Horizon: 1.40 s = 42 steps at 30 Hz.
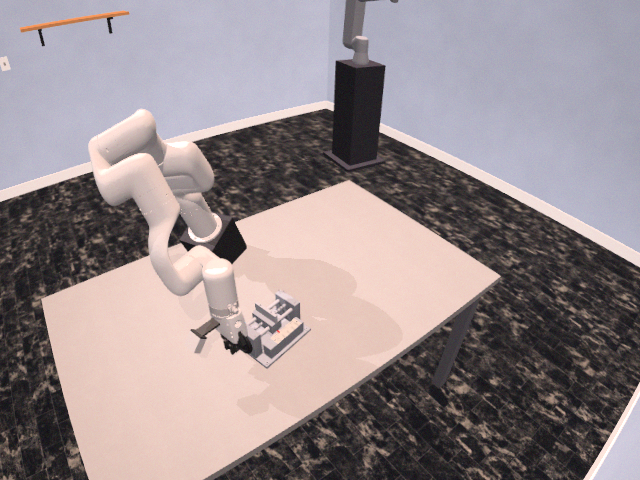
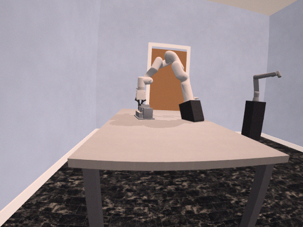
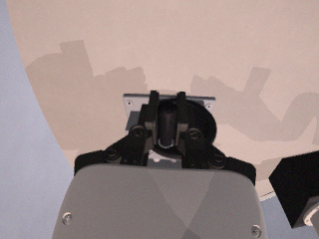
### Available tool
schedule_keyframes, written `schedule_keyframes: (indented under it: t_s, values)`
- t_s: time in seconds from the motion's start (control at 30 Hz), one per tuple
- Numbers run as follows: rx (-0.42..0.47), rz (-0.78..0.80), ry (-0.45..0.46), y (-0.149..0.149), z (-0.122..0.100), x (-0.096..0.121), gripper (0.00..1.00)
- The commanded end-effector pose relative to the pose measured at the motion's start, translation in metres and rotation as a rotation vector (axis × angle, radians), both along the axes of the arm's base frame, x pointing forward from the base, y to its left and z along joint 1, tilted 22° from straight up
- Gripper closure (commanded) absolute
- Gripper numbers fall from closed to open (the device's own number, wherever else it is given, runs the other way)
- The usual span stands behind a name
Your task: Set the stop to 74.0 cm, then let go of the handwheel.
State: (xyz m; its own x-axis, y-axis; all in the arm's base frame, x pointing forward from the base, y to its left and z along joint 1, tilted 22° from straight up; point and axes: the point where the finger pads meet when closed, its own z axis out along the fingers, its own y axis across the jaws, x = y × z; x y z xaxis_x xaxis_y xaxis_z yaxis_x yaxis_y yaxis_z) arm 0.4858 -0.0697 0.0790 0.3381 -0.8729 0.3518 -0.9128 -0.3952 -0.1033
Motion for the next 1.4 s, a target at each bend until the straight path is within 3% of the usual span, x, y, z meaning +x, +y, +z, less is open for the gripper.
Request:
schedule_keyframes:
  t_s: [0.0, 1.37]
  values:
    - [-0.001, 0.0, 0.0, 0.0001, 0.0, 0.0007, 0.94]
    - [-0.001, 0.0, 0.0, 0.0017, -0.0046, 0.0097, 0.94]
